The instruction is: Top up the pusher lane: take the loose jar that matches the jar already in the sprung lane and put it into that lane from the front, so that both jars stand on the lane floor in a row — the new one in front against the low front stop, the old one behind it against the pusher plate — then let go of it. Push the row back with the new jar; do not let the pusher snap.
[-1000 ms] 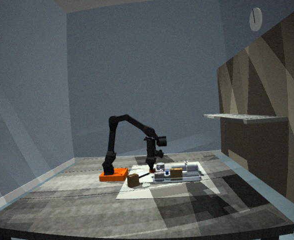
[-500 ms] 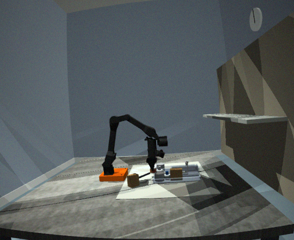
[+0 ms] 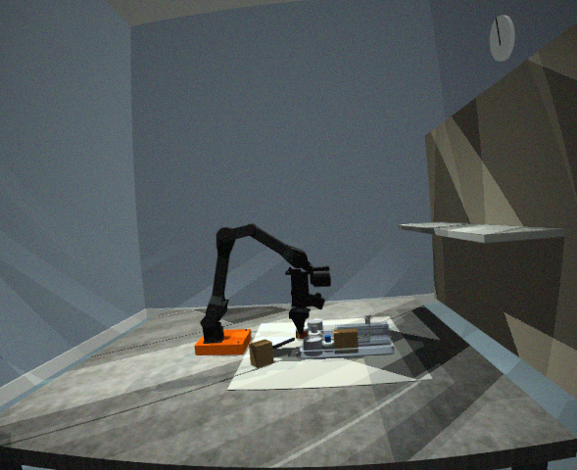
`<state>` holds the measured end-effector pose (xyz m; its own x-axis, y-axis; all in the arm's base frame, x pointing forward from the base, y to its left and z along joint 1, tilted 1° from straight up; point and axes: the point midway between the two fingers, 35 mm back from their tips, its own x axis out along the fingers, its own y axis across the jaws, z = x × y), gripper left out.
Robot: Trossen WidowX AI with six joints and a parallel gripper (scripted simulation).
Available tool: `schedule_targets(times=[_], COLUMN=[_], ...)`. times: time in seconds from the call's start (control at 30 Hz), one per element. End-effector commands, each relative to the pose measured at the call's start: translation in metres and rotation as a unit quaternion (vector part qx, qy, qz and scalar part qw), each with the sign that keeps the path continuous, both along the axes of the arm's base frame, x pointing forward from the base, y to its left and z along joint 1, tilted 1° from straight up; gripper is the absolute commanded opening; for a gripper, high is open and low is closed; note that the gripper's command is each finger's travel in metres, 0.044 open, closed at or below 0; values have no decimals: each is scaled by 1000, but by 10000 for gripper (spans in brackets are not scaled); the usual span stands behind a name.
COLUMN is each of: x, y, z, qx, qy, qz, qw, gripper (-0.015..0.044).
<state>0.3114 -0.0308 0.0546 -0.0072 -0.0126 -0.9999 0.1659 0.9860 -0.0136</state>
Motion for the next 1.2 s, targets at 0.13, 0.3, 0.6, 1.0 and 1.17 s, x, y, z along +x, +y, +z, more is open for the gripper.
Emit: schedule_targets(times=[0.13, 0.3, 0.6, 1.0, 1.17], x=[10, 12, 15, 19, 21], y=[-2, -2, -2, -3, -3], z=[4, 4, 5, 6, 6], qx=[-2, -2, -2, -2, -2], qy=[-13, -13, -13, -13, -14], qz=[3, 3, 3, 3, 3], qw=[1000, 1000, 1000, 1000, 1000], gripper=[0, 0, 0, 0, 0])
